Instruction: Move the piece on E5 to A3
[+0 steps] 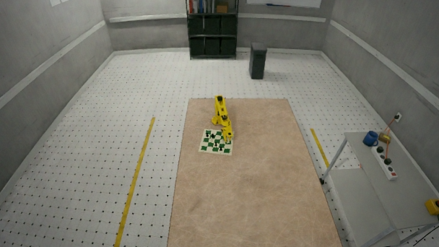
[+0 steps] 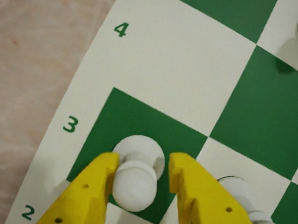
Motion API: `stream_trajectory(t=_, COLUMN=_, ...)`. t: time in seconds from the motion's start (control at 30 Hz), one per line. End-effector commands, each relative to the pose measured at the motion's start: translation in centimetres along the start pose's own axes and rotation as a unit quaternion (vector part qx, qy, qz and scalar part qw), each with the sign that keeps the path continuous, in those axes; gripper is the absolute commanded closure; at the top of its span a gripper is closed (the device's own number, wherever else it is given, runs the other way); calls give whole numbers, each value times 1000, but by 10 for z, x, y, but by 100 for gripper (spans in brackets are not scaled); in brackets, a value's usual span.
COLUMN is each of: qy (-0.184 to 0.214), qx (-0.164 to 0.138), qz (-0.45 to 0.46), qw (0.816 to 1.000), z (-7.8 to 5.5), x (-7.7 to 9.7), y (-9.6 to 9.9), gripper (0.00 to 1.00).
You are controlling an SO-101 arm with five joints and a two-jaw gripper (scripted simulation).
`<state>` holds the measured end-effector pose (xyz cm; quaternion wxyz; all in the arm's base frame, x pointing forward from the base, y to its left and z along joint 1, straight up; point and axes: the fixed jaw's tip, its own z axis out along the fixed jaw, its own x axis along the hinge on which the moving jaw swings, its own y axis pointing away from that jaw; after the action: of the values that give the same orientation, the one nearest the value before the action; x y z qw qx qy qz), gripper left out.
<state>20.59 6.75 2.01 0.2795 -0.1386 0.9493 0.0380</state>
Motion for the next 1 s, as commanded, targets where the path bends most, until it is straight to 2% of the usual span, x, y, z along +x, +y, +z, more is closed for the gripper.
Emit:
stream_trajectory(t=0.0, qy=14, qx=-3, qz=0, qw=1000, z=2, x=7, y=2, gripper=91)
stream_trajectory(t=0.97, qy=13, qx=-5, qz=-3, qw=1000, z=-1, x=6, y=4, gripper=91)
